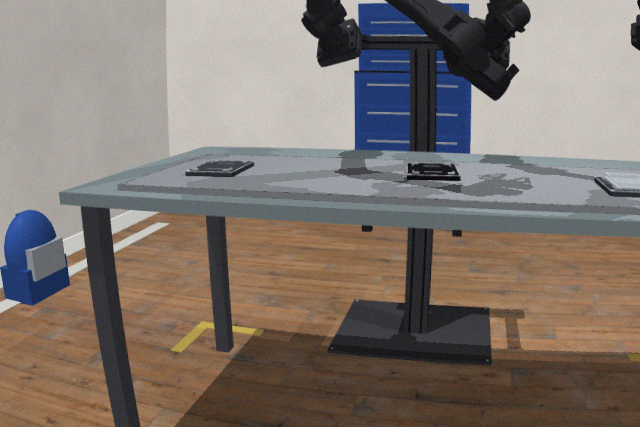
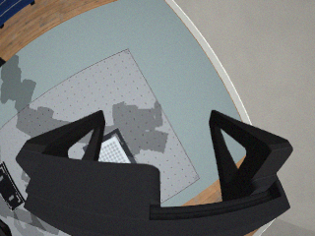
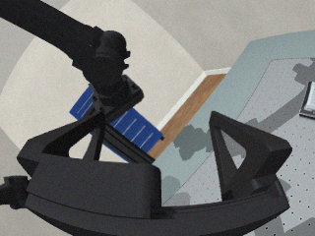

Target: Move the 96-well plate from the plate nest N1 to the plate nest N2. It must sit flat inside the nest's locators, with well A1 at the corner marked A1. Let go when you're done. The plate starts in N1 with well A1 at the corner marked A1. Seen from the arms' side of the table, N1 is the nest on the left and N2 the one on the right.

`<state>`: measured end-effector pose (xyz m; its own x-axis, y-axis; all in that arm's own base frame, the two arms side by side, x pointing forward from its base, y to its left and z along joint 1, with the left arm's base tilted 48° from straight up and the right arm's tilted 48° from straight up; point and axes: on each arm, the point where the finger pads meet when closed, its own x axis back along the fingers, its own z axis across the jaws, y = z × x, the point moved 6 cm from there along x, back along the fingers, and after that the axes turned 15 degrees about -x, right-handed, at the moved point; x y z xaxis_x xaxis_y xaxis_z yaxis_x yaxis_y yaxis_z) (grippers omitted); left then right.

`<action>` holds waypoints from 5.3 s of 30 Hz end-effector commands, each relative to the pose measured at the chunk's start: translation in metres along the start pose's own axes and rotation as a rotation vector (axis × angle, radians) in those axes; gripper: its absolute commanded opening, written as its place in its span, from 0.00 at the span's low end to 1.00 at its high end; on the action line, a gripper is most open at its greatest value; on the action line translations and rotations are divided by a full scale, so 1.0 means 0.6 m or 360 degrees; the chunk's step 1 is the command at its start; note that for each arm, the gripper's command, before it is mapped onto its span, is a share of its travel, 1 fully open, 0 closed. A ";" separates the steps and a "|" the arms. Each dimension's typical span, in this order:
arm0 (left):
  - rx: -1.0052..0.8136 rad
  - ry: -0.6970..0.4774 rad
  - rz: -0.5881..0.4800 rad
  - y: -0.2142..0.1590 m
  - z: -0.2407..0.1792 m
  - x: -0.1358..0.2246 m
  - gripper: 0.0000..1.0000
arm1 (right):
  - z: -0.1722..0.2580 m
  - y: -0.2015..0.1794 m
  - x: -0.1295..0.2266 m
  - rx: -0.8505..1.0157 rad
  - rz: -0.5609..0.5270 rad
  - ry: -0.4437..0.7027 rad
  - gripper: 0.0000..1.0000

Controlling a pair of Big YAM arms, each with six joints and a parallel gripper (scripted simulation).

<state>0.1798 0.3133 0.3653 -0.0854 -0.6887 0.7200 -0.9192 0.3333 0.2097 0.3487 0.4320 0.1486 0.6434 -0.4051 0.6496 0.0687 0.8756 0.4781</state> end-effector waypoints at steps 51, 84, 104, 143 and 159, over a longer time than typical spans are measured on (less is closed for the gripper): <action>-0.1861 -0.1228 -0.0107 -0.216 0.124 -0.134 1.00 | -0.077 0.095 0.021 0.1021 -0.0433 -0.1134 1.00; -0.4058 -0.1696 0.0379 -0.341 0.084 -0.207 1.00 | -0.080 0.108 0.037 0.1198 -0.0531 -0.1359 1.00; -0.4034 -0.1652 0.0383 -0.366 0.070 -0.233 1.00 | -0.080 0.108 0.037 0.1198 -0.0531 -0.1359 1.00; -0.4017 -0.1655 0.0431 -0.352 0.122 -0.152 0.78 | -0.074 0.088 0.087 0.1202 -0.0526 -0.1434 1.00; -0.3966 -0.1457 0.0726 -0.385 0.488 -0.160 0.78 | 0.077 -0.157 0.347 0.0928 -0.0472 -0.1913 1.00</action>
<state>0.3132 0.1436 0.0938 -0.6475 -0.2074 0.7333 0.7545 -0.3098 0.5786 0.4498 0.2954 0.2686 -0.3800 -0.8246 0.4190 -0.4674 0.5621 0.6823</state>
